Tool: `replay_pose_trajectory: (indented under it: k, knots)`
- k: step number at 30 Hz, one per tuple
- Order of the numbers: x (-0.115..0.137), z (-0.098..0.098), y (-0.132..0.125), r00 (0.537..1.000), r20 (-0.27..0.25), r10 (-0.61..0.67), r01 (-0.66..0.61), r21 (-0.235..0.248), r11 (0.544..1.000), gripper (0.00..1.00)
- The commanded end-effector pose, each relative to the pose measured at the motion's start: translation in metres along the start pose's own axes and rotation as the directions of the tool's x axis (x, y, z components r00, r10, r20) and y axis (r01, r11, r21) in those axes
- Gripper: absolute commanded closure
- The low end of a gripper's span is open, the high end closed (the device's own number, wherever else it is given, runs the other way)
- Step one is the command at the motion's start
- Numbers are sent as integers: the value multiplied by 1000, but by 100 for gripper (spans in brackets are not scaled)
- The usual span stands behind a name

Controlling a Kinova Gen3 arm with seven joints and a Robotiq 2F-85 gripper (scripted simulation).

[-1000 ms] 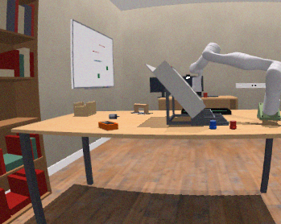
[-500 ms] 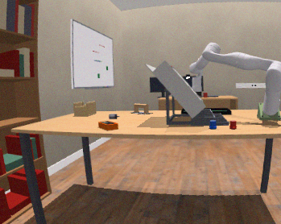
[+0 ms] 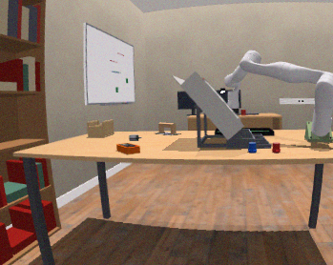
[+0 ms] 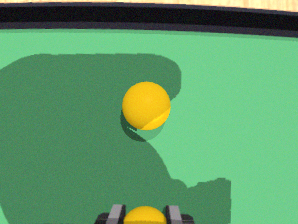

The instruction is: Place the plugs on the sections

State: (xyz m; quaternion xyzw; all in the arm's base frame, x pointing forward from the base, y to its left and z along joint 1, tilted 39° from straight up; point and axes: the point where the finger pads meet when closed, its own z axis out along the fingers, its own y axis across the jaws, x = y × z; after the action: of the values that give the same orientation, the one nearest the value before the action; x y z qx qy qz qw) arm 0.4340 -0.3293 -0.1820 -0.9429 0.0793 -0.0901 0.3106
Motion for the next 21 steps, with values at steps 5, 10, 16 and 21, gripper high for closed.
replay_pose_trajectory:
  k: [5, 10, 16, 21]
  knots:
    - [0, -1, 0, 1000, -2, 0, 0, -2, 1000, 100]
    - [2, -71, 2, 1000, -2, 0, 0, -2, 1000, 100]
    - [3, -136, 4, 1000, -2, 0, 0, -2, 1000, 100]
    - [3, -136, 4, 1000, -2, 0, 0, -2, 1000, 100]
